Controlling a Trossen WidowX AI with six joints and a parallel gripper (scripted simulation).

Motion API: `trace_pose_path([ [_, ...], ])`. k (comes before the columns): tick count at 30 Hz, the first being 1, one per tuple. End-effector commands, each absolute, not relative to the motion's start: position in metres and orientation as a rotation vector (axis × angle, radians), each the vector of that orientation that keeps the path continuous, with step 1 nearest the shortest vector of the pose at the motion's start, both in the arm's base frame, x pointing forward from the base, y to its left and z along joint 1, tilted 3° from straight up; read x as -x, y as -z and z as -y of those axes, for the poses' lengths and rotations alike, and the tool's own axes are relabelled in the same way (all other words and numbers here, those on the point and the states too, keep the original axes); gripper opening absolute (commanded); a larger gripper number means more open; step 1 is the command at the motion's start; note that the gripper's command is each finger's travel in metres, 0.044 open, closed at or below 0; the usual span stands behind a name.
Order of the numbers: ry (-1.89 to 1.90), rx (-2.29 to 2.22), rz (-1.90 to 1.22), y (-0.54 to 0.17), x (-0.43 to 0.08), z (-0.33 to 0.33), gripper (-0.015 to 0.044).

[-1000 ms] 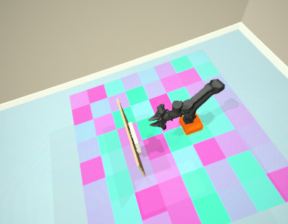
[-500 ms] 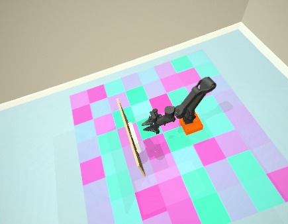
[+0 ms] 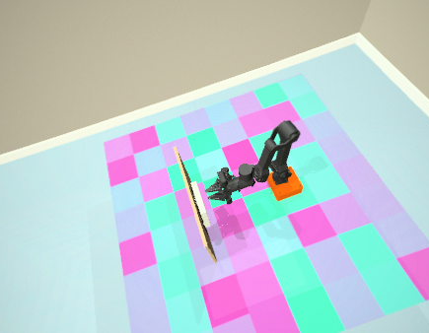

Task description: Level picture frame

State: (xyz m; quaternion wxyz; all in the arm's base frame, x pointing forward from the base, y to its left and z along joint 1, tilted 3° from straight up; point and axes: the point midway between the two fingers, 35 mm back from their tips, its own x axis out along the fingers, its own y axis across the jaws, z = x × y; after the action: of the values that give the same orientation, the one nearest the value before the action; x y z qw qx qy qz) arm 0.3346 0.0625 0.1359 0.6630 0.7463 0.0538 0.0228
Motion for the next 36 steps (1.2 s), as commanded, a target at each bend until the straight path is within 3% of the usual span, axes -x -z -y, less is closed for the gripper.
trace_pose_path([
  [1,-0.058,-1.683,-0.121,-0.135,-0.336,-0.063,0.026],
  [36,-0.062,-1.683,-0.118,-0.135,-0.375,-0.067,0.026],
])
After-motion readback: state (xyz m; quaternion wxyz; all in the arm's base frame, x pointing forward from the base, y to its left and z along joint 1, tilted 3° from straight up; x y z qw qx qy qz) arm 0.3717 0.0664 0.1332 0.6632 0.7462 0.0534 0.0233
